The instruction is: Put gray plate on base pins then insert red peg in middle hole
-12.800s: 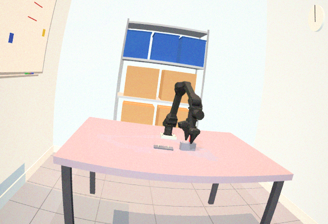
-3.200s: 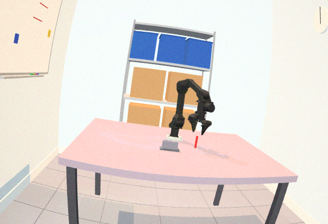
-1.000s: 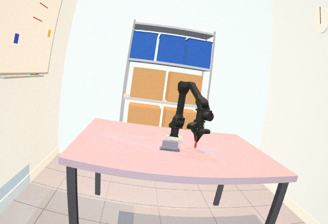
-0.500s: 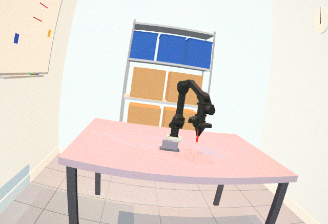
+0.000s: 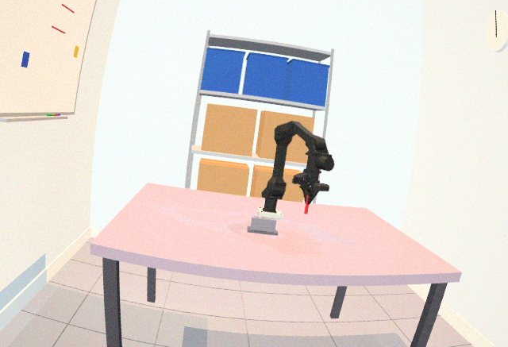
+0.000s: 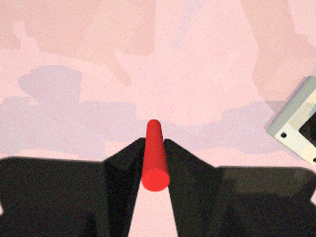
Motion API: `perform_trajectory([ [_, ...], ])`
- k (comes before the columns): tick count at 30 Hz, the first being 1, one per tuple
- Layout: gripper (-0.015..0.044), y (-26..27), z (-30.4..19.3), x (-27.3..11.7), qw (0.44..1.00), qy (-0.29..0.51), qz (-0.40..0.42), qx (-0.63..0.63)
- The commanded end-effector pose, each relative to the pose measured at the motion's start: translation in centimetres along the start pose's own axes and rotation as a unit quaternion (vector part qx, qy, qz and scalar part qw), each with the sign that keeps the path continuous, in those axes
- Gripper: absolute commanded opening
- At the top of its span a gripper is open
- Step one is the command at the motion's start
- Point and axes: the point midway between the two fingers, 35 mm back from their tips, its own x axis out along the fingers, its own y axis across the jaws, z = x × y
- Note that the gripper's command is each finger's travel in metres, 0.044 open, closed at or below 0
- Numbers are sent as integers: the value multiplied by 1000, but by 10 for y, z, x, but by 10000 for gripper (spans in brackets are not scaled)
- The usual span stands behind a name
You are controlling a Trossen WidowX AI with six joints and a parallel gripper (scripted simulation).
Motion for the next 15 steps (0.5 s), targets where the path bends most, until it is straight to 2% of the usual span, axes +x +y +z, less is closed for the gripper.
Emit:
perform_trajectory([
  [1,0,3,7,0,1000,0,3,-1],
  [15,0,14,45,-2,1000,-3,5,2],
])
